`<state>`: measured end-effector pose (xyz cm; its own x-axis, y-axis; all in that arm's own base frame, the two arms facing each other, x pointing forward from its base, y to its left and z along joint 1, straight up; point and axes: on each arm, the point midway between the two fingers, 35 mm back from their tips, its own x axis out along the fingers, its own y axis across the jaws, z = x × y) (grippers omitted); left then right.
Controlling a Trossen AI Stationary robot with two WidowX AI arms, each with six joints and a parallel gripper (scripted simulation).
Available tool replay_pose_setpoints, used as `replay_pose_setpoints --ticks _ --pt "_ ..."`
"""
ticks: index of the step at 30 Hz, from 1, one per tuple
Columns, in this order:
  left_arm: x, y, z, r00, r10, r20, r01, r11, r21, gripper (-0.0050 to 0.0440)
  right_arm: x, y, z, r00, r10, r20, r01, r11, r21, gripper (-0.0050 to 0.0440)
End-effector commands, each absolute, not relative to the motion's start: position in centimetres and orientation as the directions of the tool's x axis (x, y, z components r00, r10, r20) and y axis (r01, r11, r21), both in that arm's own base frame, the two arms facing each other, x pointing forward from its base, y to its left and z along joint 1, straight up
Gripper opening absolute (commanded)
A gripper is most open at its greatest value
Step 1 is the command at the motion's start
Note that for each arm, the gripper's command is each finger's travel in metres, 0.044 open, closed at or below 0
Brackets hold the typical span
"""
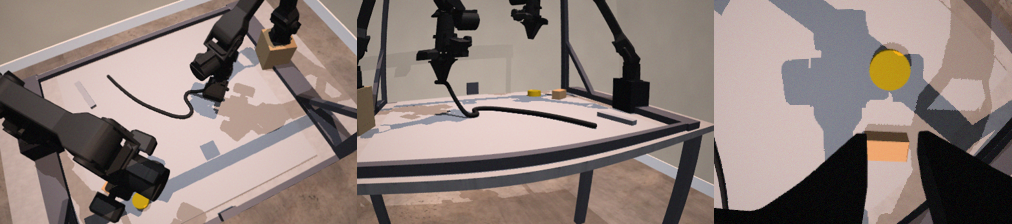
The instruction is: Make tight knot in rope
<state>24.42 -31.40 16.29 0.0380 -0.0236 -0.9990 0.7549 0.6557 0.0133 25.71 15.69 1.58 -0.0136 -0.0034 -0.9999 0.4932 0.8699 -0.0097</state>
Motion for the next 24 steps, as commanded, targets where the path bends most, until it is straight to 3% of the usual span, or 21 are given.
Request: replay_pose_setpoints --ticks 1,24 --pt "24.5 -31.4 17.3 0.058 -0.042 -0.997 0.757 0.653 0.017 0.01 25.6 15.3 2.4 0.02 0.012 -1.0 0.49 0.871 0.02 0.0045" --pt "24.5 -31.4 17.3 0.058 -0.042 -0.997 0.757 0.653 0.017 0.01 22.7 12.6 2.3 0.018 0.01 -1.0 0.49 0.871 0.017 0.0045"
